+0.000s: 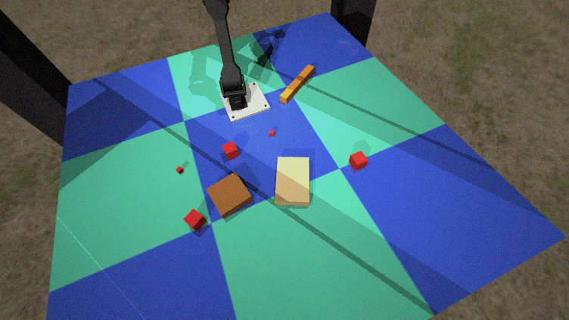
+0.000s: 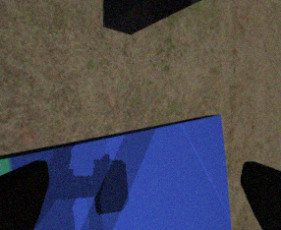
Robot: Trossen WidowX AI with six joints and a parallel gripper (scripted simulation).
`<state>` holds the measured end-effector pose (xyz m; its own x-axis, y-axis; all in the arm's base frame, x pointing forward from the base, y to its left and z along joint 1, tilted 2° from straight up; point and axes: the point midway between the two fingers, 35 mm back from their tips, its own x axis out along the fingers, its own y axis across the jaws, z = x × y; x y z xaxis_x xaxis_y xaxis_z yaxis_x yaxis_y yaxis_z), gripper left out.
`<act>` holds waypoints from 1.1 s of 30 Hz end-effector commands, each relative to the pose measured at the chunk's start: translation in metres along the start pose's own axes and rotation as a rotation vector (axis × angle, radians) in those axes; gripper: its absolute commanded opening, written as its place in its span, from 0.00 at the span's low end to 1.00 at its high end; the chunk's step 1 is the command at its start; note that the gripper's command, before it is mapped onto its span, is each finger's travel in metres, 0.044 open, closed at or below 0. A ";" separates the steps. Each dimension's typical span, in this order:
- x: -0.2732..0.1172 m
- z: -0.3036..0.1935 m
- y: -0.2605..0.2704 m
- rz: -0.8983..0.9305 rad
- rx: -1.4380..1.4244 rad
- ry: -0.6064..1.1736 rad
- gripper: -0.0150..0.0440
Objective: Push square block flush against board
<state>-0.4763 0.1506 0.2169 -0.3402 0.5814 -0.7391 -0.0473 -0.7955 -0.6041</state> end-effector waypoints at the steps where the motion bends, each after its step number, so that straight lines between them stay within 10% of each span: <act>1: 0.000 0.000 0.000 0.000 0.000 0.000 0.89; 15: 0.051 -0.084 -0.097 -0.024 0.277 0.164 0.26; 33: 0.086 -0.261 -0.207 -0.104 0.769 0.406 0.25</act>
<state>-0.2742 0.3988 0.2054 0.0254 0.5758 -0.8172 -0.6852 -0.5852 -0.4336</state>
